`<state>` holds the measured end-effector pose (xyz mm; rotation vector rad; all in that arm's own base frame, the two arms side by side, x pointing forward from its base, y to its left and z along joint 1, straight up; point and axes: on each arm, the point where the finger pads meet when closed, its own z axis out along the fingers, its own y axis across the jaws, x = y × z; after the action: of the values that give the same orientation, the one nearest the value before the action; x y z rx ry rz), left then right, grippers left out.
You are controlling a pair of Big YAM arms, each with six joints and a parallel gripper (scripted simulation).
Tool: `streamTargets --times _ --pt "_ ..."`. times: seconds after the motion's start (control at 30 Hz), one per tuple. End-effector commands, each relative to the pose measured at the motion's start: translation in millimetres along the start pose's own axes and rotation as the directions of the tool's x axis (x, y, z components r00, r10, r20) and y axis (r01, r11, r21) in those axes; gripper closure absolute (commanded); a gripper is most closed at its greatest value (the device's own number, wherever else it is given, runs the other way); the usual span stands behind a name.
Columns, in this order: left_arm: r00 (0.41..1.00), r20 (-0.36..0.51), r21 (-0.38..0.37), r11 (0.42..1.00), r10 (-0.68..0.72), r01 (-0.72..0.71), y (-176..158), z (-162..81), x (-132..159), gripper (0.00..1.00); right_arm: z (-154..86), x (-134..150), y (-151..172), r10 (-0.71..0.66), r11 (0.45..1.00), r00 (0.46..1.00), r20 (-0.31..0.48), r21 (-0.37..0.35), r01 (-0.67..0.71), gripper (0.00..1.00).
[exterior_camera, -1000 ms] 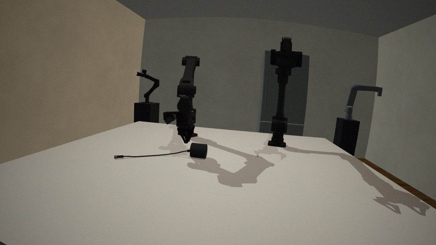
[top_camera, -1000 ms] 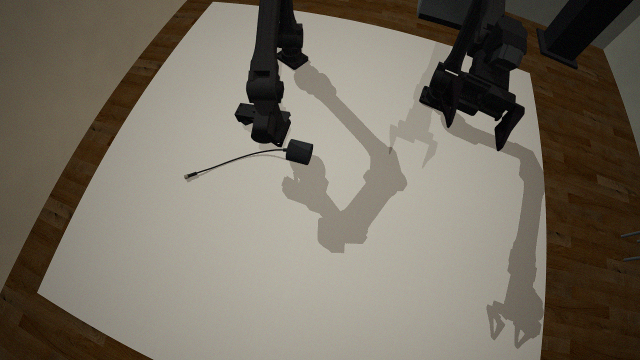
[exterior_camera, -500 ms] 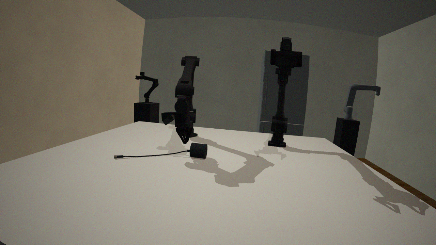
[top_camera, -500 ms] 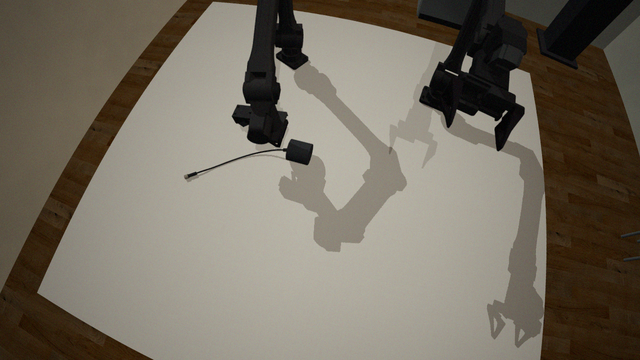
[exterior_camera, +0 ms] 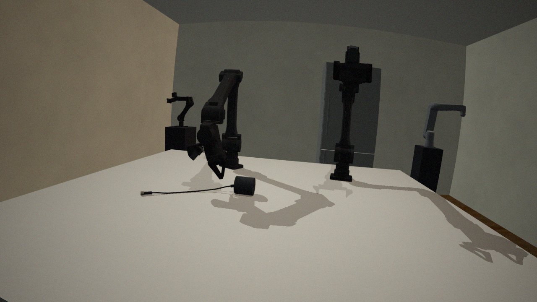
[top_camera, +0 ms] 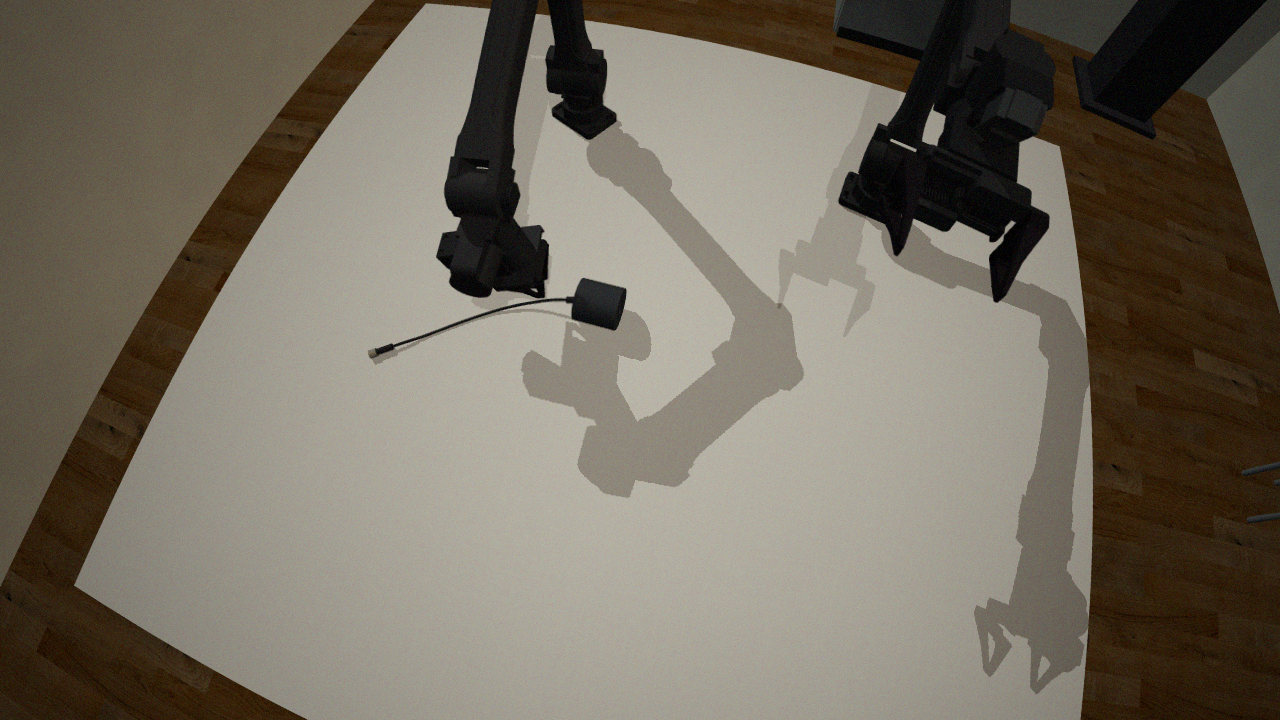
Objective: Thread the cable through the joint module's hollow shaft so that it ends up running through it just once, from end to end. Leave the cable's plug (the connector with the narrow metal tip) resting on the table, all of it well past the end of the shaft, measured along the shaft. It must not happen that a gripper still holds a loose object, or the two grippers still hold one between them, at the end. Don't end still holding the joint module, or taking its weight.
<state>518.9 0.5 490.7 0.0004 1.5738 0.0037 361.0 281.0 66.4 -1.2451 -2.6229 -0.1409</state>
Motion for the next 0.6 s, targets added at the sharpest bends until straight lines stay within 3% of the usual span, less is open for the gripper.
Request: streamTargets --times 0.0,0.13,0.33,0.37,0.47,0.57 --pt "0.999 0.049 -0.008 1.0 0.01 -0.009 4 2 -30 0.04 -17 -4 22 -0.095 0.995 0.995 -0.007 -0.034 0.094 0.68" --pt "0.999 0.049 -0.008 1.0 0.01 -0.009 4 2 -30 0.04 -18 0 24 -0.135 0.99 0.99 -0.039 -0.037 0.134 0.68" --pt "0.999 0.049 -0.008 1.0 0.01 -0.009 4 2 -30 0.04 -19 -14 24 -0.041 0.998 0.998 -0.037 -0.039 0.039 0.68" --pt "0.999 0.049 -0.008 1.0 0.01 -0.009 4 2 -30 0.04 -16 -15 27 -0.045 0.998 0.998 -0.034 -0.053 0.043 0.68" --pt "0.999 0.049 -0.008 1.0 0.01 -0.009 4 2 -30 0.04 9 -10 2 -0.043 0.999 0.998 -0.047 0.008 0.044 0.68" --pt "0.999 0.049 -0.008 1.0 0.01 -0.009 4 2 -30 0.04 10 -9 3 -0.046 0.999 0.998 -0.047 0.007 0.046 0.68"
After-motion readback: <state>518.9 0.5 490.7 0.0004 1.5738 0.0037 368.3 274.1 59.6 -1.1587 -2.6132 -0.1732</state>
